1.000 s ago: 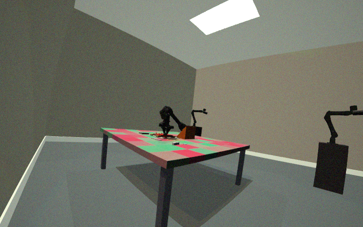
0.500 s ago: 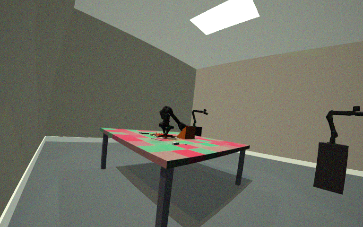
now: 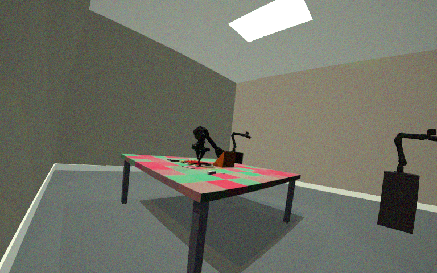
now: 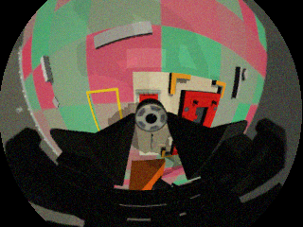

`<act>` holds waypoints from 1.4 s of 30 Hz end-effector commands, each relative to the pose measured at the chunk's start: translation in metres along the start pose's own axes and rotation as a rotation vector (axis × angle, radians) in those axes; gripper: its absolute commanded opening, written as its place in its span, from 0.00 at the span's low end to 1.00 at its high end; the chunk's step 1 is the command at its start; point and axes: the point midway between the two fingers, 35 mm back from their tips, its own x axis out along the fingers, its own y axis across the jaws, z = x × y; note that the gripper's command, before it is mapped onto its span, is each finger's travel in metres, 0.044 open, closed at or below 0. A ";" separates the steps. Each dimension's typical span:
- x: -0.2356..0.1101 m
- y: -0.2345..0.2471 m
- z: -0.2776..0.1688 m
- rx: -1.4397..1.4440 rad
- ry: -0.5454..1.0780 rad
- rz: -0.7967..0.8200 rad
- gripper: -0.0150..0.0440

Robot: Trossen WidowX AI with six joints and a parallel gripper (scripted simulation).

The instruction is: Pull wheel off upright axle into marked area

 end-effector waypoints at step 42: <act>-0.041 0.096 -0.055 0.001 0.000 0.014 0.25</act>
